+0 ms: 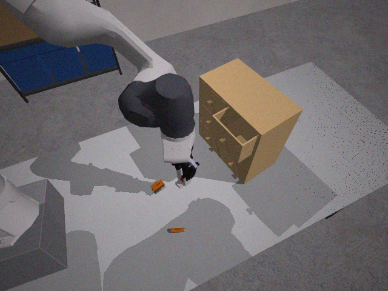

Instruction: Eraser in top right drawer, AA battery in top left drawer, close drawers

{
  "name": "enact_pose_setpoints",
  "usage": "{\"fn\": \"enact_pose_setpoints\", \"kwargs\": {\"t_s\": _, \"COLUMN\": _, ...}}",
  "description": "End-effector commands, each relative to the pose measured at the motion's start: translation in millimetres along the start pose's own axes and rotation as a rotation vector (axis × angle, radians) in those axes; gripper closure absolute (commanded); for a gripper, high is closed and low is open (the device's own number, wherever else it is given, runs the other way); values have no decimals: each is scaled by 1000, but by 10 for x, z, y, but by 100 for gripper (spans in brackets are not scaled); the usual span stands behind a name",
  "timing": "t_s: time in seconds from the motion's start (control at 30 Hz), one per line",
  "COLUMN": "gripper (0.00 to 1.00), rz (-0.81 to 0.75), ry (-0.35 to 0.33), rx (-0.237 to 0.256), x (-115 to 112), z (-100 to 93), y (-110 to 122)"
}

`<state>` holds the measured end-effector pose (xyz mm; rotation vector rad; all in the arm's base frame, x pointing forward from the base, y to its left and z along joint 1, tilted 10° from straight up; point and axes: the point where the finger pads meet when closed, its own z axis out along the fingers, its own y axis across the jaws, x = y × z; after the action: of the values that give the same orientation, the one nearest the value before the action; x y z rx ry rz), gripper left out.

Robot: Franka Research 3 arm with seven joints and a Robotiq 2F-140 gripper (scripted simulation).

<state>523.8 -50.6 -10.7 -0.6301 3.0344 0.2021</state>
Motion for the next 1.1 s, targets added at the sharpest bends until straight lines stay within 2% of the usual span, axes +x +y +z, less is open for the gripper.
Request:
{"fn": "enact_pose_setpoints", "kwargs": {"t_s": 0.0, "gripper": 89, "rz": 152, "ry": -6, "rx": -34, "x": -6, "z": 60, "y": 62}}
{"fn": "enact_pose_setpoints", "kwargs": {"t_s": 0.57, "gripper": 89, "rz": 174, "ry": -9, "rx": -42, "x": -3, "z": 43, "y": 65}}
{"fn": "enact_pose_setpoints", "kwargs": {"t_s": 1.07, "gripper": 89, "rz": 173, "ry": -10, "rx": -43, "x": -3, "z": -223, "y": 54}}
